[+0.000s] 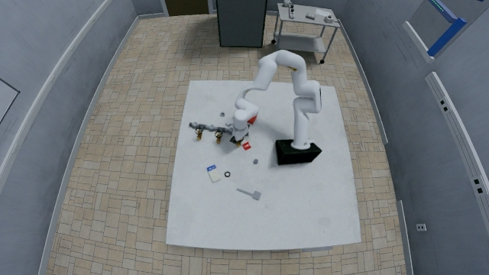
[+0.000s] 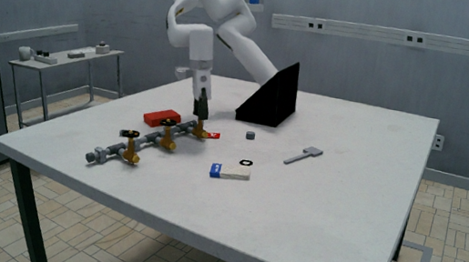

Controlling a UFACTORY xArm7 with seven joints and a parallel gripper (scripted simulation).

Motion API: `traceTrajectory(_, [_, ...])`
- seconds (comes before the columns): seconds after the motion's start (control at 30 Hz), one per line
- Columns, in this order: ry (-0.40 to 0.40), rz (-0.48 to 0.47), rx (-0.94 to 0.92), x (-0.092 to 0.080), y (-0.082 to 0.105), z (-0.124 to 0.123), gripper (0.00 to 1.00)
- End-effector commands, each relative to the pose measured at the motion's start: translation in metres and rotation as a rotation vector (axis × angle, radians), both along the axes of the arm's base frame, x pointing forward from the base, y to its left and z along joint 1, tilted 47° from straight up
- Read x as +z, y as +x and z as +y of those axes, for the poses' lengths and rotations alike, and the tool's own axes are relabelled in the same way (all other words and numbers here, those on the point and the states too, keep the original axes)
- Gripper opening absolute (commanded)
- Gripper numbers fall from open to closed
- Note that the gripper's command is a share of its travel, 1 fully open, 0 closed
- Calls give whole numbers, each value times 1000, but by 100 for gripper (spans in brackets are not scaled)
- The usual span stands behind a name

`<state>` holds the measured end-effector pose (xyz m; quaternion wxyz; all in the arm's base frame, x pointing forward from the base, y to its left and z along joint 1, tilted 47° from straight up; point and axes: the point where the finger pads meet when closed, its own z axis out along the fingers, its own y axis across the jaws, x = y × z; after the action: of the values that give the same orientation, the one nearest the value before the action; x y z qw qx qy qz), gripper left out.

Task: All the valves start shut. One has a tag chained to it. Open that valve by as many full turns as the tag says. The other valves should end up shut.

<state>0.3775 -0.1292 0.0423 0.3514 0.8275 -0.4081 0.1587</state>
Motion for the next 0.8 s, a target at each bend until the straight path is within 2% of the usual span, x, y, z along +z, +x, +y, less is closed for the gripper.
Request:
traceTrajectory(0.0, [-25, -221, -168, 0, 2, 2, 100])
traceTrajectory(0.23, [-45, -532, -433, 0, 2, 2, 100])
traceTrajectory(0.53, [-45, -555, -456, 0, 2, 2, 100])
traceTrajectory(0.57, [-45, -555, -456, 0, 2, 2, 0])
traceTrajectory(0.77, [-45, -555, -456, 0, 2, 2, 0])
